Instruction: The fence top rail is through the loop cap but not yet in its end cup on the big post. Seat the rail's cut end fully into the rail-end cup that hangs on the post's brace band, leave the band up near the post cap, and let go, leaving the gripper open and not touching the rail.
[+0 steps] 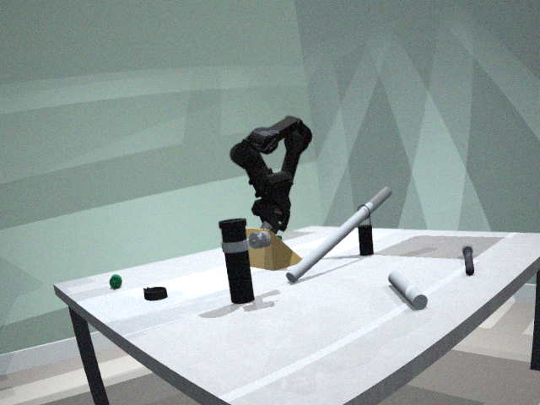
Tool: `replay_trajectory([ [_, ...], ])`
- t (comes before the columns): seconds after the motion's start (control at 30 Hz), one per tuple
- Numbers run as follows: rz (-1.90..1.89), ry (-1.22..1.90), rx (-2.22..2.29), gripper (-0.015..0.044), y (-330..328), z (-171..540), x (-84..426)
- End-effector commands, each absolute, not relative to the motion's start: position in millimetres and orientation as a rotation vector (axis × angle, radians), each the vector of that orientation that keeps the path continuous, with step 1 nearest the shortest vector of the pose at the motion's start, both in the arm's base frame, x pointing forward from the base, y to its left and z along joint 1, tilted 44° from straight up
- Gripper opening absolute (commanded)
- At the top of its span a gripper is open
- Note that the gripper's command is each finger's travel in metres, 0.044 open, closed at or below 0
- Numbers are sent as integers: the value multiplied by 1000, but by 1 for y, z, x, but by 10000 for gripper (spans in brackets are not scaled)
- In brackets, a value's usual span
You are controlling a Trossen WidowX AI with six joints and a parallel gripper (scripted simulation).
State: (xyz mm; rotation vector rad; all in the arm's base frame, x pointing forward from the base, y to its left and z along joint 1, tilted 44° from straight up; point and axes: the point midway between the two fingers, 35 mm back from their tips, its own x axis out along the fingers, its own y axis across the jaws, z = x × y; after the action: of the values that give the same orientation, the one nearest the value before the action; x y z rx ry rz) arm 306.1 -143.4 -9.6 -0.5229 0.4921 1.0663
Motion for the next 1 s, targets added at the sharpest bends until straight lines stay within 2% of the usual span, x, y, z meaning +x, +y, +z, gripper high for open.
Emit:
replay_trajectory([
  [0.0,924,709,-191,440,-141,25,299],
  [0.4,404,1114,677,440,-121,107,272],
  [0.97,395,1119,690,440,-121,108,272],
])
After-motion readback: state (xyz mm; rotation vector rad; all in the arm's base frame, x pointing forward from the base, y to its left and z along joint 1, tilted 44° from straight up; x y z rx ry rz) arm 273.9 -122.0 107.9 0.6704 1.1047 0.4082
